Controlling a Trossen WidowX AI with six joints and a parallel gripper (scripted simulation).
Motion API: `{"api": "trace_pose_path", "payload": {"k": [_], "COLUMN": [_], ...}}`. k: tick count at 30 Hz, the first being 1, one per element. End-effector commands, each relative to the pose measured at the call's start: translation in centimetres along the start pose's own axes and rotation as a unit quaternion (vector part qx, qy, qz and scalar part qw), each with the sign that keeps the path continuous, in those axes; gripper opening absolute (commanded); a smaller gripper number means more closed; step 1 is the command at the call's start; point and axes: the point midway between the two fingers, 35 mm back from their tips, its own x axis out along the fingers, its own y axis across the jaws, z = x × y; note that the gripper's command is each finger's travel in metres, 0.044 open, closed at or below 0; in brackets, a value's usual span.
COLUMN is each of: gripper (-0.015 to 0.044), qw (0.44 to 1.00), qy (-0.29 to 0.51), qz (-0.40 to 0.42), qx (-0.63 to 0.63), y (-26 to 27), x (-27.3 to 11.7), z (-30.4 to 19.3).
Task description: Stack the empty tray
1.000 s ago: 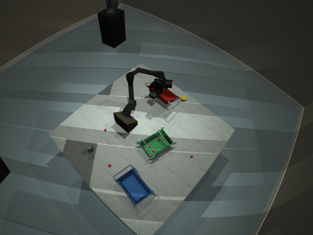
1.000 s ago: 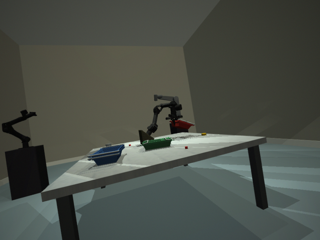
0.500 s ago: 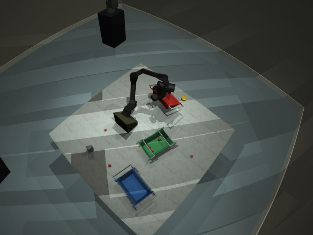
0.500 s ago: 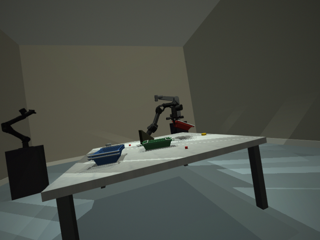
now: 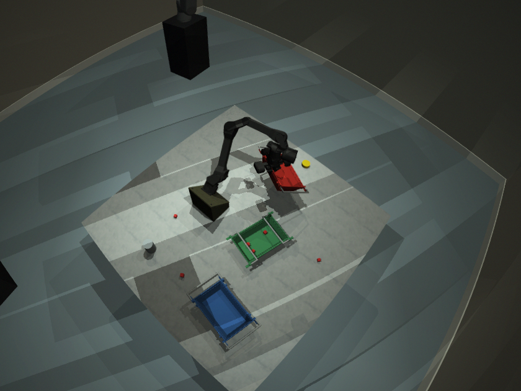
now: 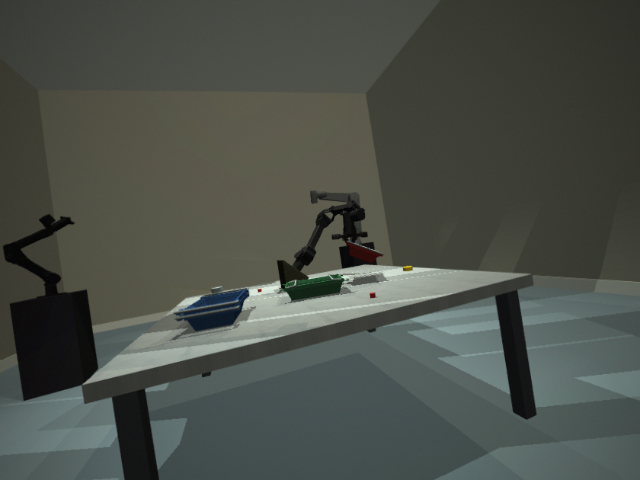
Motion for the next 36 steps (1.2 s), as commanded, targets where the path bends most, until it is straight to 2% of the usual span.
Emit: {"api": "trace_pose_path", "payload": {"k": [1,18,36], "gripper": [0.0,0.0,0.0], "qw": [0.999,0.982,0.941], "qy": [0.01,0.013,0.009], "qz": [-0.003,0.006,0.007], "qx": [0.042,0.188,0.339], "y": [0.0,1.8,5.3], "x": [-0.5,-0.6,-1.0], "z": [-1.8,-8.1,-14.4]}}
